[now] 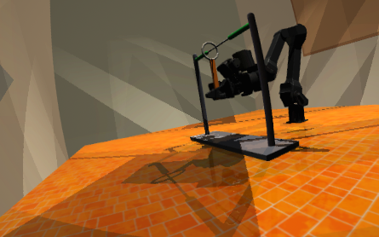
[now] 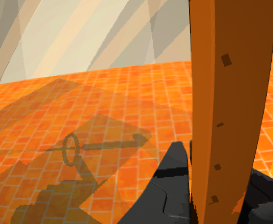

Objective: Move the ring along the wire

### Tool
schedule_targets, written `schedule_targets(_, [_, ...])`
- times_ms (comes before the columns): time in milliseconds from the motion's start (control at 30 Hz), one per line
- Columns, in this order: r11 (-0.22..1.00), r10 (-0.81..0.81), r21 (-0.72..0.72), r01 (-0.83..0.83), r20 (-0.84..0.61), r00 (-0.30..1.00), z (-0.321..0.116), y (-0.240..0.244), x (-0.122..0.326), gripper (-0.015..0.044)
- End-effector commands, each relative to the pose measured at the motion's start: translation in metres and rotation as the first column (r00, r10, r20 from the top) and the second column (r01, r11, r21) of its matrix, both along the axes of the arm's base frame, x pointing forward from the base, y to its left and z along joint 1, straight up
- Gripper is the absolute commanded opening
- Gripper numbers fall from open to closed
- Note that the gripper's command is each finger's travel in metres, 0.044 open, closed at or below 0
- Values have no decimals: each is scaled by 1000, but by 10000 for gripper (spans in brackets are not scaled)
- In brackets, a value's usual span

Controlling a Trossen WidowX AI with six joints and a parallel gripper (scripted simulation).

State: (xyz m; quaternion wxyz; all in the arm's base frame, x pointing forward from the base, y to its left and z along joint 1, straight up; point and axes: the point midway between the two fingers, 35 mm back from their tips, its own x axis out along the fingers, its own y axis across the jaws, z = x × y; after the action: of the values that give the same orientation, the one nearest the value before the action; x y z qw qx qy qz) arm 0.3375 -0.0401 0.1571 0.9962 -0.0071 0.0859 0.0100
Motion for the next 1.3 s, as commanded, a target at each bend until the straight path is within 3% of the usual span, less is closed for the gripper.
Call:
schedule_targets(0, [1000, -1, 1, 1, 7, 1000, 2, 4, -1, -150])
schedule_targets(1267, [1000, -1, 18, 1, 5, 1000, 2, 44, -1, -150])
